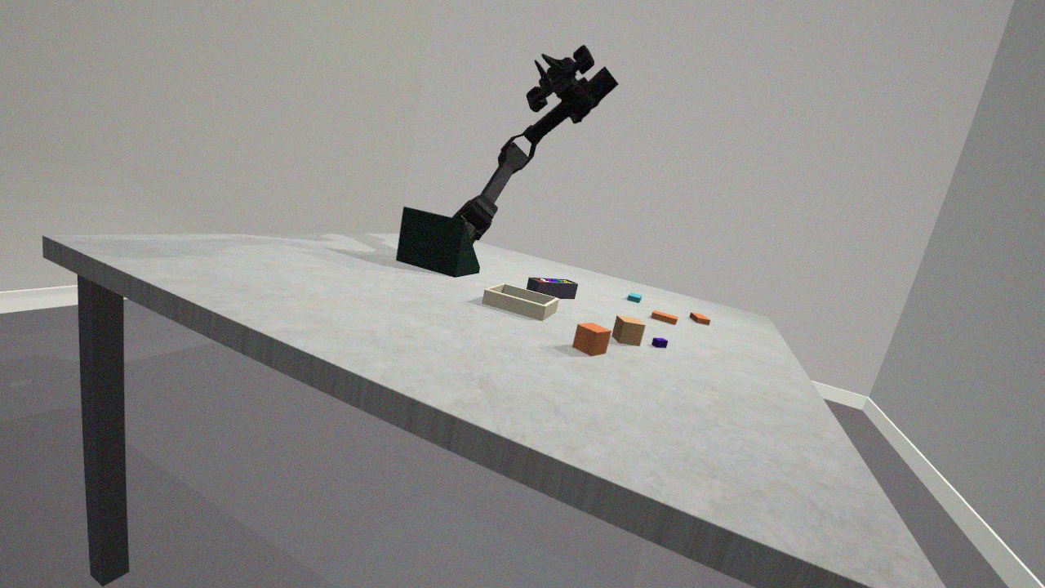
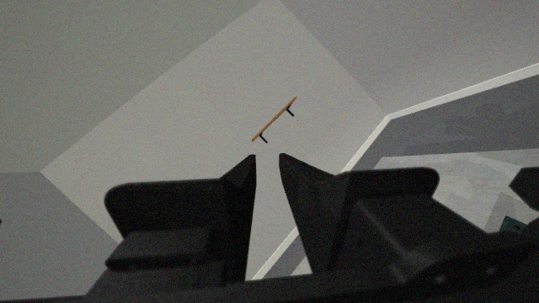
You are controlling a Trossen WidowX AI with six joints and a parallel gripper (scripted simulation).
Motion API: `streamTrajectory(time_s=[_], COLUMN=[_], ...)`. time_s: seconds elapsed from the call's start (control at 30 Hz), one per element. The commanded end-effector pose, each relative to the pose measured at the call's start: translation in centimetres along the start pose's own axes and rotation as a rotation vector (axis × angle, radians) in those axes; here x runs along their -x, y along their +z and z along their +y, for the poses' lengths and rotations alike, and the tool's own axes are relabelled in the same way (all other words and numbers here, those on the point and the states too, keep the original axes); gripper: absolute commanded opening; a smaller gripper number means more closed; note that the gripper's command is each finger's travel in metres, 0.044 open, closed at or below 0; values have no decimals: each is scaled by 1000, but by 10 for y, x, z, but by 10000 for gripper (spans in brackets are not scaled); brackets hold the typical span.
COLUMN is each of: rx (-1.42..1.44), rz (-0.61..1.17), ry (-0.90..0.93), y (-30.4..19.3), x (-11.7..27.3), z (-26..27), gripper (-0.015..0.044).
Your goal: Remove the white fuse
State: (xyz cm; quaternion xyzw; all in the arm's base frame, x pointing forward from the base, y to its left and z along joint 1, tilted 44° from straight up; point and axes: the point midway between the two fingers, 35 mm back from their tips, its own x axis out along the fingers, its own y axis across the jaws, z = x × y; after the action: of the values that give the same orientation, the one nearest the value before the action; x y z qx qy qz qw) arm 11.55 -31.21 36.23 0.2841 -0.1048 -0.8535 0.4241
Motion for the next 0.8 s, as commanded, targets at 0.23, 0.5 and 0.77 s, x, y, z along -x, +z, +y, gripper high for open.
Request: streamTrajectory(time_s=[0.23,0.5,0.77], rx=[464,998,1382], rz=[360,857,1426], ry=[11,108,339], y=[-112,-238,-330], x=[-9,10,63], z=[-6,-52,-122], gripper=[68,68,68])
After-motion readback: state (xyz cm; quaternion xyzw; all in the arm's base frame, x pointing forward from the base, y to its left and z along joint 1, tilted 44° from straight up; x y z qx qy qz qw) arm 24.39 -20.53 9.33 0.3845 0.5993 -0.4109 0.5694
